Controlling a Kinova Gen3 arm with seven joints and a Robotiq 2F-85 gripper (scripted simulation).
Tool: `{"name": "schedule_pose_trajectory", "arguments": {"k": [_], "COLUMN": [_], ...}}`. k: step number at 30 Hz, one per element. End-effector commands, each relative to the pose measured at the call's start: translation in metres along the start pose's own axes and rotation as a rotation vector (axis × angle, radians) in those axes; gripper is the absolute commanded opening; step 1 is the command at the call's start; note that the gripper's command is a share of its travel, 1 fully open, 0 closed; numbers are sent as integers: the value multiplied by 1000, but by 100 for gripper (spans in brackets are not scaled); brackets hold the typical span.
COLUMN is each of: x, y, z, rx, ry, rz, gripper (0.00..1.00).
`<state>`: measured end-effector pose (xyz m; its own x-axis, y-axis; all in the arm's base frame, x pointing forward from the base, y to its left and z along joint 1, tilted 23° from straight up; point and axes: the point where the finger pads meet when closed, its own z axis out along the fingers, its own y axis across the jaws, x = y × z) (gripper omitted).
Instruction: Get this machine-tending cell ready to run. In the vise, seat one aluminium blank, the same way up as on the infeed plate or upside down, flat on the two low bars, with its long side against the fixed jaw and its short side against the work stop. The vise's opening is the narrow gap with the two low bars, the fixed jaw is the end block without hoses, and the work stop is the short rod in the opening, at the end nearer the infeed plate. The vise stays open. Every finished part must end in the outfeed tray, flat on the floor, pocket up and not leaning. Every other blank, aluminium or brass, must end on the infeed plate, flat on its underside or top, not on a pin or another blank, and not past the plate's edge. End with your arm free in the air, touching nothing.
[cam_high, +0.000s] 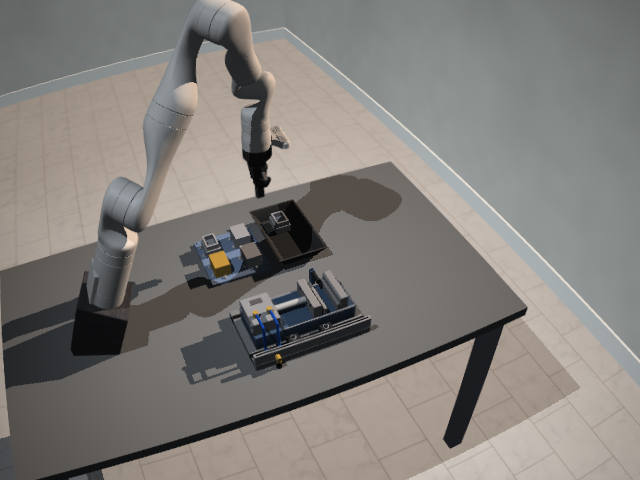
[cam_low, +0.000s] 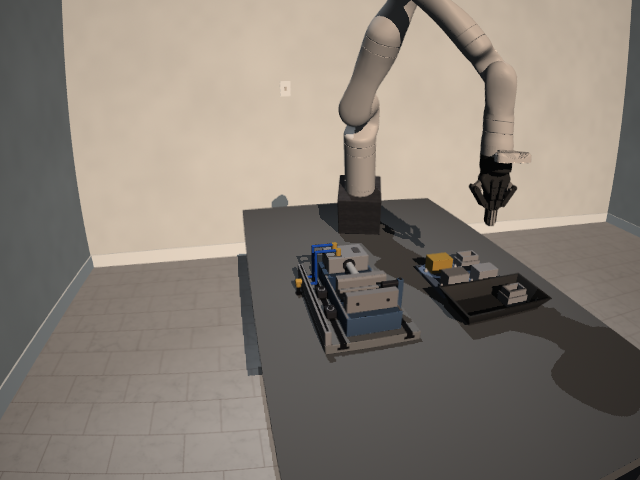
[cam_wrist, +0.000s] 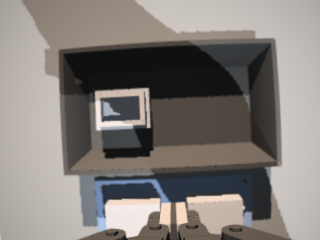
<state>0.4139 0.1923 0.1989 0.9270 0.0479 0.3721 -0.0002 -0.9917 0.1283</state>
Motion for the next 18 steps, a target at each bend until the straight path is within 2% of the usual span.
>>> {"name": "schedule_pose_trajectory", "arguments": {"k": [1, 12, 18], "x": [1, 2, 3], "y": [-1, 0, 9], "z": [-4, -5, -3], "rx": [6, 6, 5], "ry": [5, 5, -1], "rz": [0, 0, -1], "gripper": [0, 0, 0]}}
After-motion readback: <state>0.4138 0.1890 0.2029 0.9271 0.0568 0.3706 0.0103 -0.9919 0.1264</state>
